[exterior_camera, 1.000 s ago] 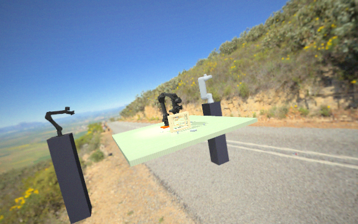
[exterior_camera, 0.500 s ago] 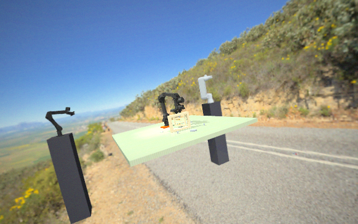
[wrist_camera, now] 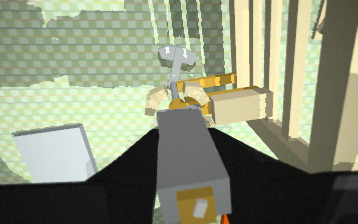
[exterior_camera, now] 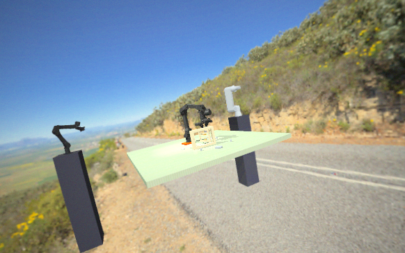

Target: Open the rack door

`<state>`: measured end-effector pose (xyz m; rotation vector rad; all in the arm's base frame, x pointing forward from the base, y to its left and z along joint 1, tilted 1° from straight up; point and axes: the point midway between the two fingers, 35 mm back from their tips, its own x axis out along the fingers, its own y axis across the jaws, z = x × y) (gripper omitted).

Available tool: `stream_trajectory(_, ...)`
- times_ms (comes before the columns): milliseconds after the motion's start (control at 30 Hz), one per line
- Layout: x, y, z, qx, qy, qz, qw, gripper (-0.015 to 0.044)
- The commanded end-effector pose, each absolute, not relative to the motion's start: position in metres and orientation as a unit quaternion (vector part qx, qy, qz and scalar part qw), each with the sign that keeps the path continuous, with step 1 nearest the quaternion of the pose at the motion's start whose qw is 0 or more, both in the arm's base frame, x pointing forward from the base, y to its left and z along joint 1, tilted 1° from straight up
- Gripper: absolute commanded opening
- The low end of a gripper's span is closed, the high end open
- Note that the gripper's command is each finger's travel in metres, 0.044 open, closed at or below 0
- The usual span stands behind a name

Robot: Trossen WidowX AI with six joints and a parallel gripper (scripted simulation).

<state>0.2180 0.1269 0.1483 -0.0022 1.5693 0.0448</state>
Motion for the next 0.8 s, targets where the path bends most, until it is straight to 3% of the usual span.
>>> stream_trajectory(0, 0.220, 0.135, 0.149, 0.026, 0.706, -0.006, 0.707, 0.0014)
stream_trajectory(767, 0.225, 0.155, 0.150, 0.074, 0.704, -0.053, 0.704, 0.0014)
